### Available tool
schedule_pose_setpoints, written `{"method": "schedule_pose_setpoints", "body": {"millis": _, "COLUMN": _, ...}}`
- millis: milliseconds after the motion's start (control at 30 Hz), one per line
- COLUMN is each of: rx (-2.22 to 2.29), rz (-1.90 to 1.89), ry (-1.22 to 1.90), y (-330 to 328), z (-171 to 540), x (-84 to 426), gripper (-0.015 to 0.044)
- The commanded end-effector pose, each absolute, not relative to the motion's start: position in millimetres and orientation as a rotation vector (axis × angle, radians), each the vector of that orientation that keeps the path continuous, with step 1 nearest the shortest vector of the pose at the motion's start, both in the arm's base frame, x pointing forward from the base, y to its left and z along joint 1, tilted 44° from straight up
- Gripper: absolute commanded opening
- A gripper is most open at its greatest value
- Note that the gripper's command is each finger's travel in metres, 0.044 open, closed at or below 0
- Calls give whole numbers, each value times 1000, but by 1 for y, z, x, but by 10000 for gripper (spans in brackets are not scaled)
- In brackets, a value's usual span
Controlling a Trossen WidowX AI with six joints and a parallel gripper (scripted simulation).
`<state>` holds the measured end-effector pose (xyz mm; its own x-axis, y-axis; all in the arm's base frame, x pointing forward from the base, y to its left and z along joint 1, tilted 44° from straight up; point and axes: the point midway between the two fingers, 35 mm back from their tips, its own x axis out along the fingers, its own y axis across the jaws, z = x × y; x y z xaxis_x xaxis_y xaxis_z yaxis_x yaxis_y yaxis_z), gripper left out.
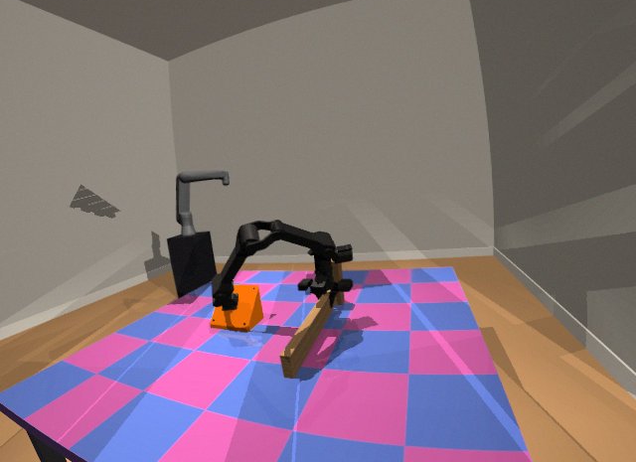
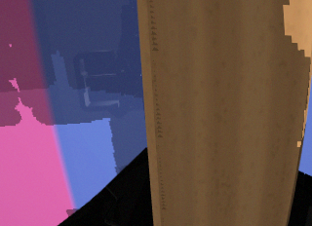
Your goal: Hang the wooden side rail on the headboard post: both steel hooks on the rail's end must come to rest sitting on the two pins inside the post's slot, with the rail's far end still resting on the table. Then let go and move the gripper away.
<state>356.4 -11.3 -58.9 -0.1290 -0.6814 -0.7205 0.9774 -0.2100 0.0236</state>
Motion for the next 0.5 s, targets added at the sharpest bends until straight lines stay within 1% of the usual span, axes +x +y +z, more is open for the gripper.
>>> {"method": "schedule_pose_setpoints", "body": {"millis": 0, "rx": 730, "rz": -1658, "ry": 556, "y": -8, "z": -59, "x": 357, "gripper": 0}}
{"method": "schedule_pose_setpoints", "body": {"millis": 467, "rx": 731, "rz": -1658, "ry": 556, "y": -6, "z": -60, "x": 357, "gripper": 0}}
